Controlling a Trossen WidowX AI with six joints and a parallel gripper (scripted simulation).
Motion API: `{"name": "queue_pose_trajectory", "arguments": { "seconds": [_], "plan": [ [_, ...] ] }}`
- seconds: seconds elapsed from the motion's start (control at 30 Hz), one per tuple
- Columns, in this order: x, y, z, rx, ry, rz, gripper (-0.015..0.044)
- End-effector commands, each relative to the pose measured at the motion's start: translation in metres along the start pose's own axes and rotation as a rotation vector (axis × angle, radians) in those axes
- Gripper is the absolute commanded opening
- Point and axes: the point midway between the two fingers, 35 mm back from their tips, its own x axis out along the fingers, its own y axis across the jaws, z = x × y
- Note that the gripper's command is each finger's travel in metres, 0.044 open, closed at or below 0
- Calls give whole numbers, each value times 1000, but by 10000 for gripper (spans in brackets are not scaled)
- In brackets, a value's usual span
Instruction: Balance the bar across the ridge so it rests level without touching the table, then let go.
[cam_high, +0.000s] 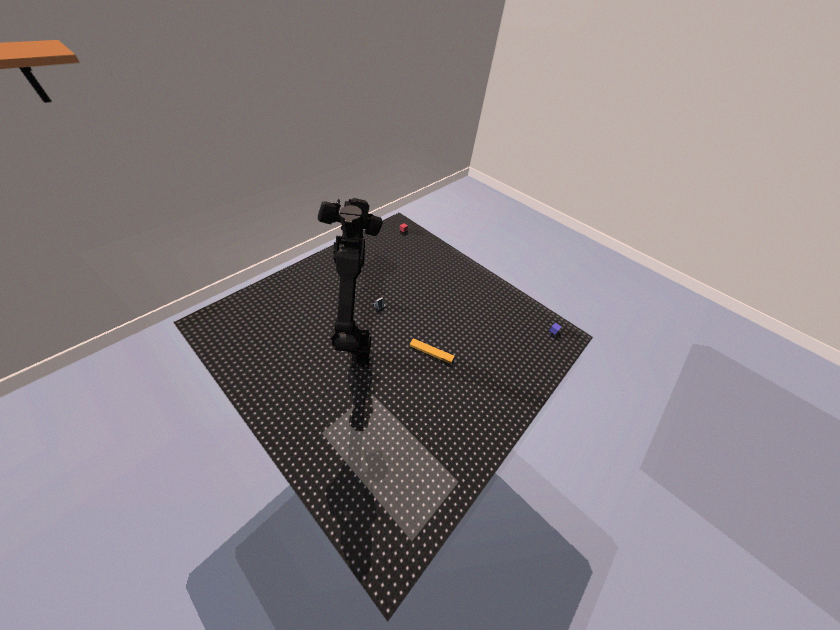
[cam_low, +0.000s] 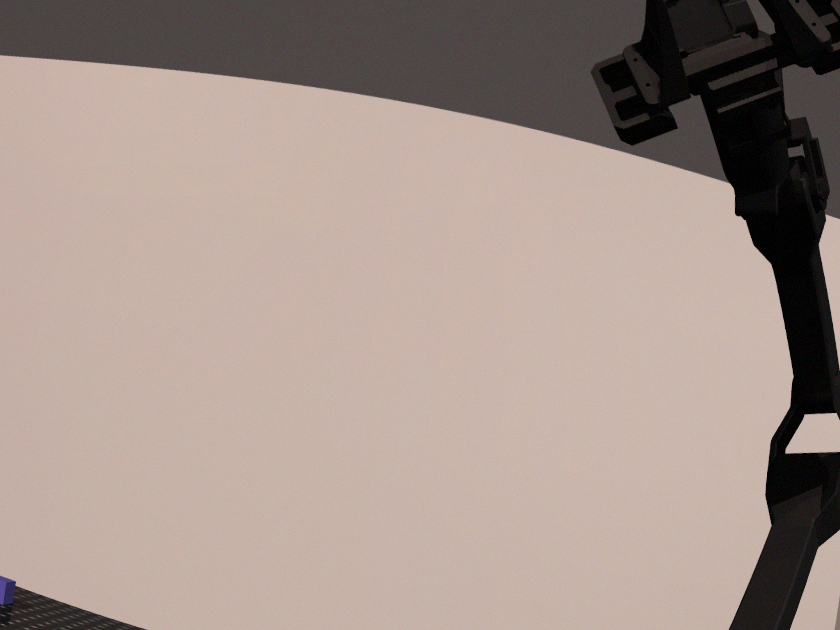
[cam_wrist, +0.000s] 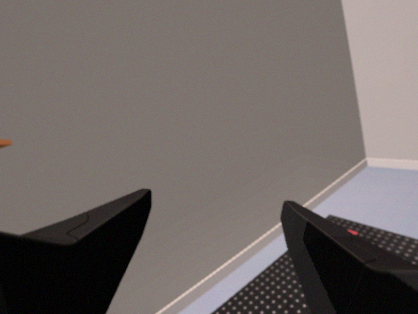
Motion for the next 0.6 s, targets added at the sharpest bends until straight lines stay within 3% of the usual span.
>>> {"name": "queue_pose_trajectory", "arguments": {
  "seconds": [0.0,0.57],
  "plan": [
    [18,-31,-14,38,48,-114,315],
    [40,-144,-55,170,173,-493,315]
  ]
}}
